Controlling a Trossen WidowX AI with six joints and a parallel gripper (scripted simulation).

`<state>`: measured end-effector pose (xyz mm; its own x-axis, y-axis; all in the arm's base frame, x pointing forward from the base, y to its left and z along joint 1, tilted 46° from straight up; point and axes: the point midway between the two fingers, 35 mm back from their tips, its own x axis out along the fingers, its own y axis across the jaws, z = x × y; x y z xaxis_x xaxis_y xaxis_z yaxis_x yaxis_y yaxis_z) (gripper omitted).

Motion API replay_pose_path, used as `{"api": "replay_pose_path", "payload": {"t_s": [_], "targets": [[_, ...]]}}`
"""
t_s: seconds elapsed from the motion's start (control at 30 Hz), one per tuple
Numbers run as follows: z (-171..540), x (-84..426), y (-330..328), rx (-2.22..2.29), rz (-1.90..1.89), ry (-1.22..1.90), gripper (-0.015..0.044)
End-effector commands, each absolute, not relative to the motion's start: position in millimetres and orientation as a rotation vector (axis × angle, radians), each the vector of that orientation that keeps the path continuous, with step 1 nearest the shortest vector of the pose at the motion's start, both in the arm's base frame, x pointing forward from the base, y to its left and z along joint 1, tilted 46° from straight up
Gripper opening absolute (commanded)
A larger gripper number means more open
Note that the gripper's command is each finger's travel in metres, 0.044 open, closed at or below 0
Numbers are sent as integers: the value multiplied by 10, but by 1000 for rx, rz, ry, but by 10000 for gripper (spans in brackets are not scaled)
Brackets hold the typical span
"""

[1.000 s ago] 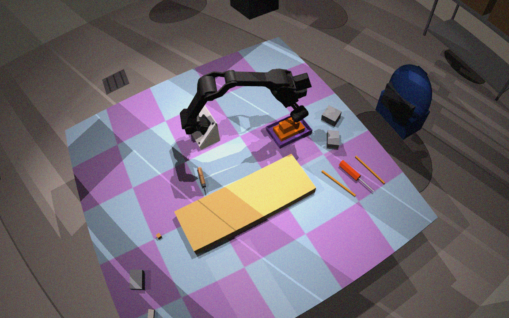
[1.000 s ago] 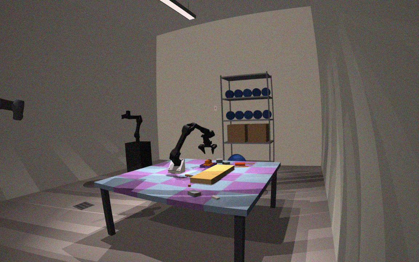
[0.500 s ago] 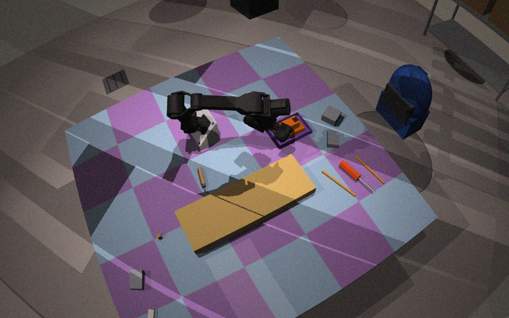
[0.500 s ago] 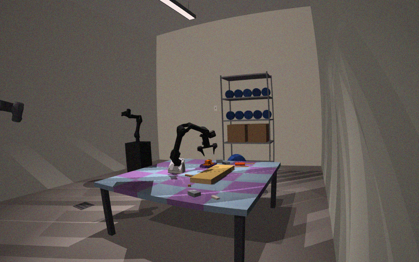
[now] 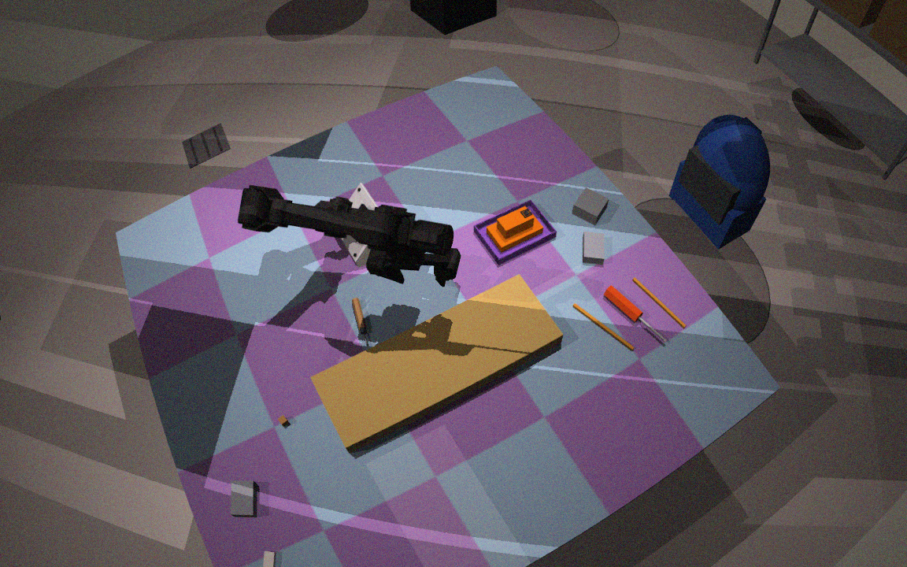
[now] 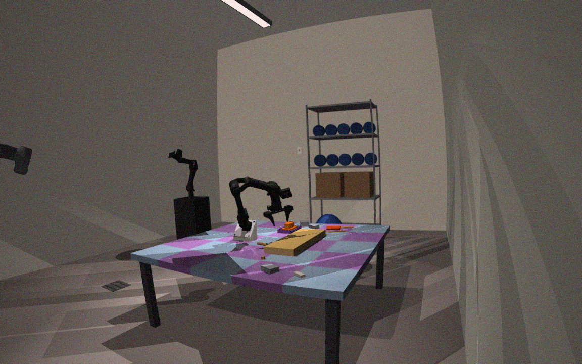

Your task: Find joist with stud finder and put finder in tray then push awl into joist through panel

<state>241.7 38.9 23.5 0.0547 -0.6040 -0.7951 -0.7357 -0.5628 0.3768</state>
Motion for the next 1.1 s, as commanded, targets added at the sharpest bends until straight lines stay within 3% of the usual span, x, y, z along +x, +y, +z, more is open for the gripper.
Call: {"api": "replay_pose_path", "payload": {"t_s": [0.0, 0.3, 1.07], "targets": [[516, 2084, -191, -2334, 1761, 1381, 440], [701, 1528, -770, -2442, 2109, 1357, 440], [745, 1456, -816, -2443, 2119, 1357, 440]]}}
